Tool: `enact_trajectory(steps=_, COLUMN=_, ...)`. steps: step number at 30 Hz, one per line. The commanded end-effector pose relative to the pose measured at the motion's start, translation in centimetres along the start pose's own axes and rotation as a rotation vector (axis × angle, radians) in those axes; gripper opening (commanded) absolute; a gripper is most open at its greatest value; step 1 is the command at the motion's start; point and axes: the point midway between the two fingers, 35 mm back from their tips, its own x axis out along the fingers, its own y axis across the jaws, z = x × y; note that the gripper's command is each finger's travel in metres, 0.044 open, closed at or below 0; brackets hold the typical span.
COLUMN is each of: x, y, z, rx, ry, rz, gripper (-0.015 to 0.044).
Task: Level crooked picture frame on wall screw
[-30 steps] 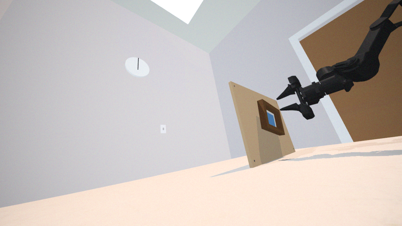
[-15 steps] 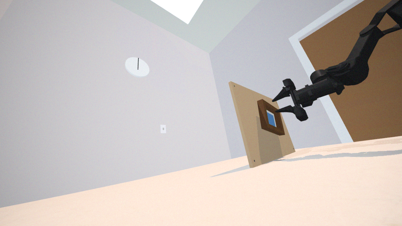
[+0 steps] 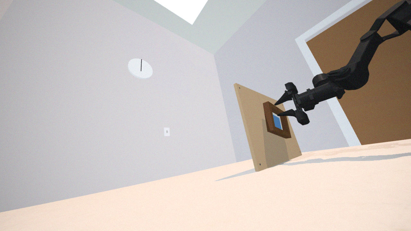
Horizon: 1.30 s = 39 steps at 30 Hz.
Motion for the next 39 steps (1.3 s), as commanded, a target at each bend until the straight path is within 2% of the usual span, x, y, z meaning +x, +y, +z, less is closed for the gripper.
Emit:
enact_trajectory(steps=1, x=0.08, y=0.08, z=0.05, rx=-0.005, ry=-0.004, rz=0.002, gripper=0.026)
enact_trajectory(steps=27, x=0.1, y=0.11, z=0.08, rx=-0.005, ry=-0.004, rz=0.002, gripper=0.026)
enact_trajectory(steps=34, x=0.1, y=0.11, z=0.08, rx=-0.005, ry=-0.004, rz=0.002, gripper=0.0076)
enact_trajectory(steps=39, x=0.1, y=0.11, z=0.08, rx=-0.005, ry=-0.004, rz=0.002, gripper=0.0043)
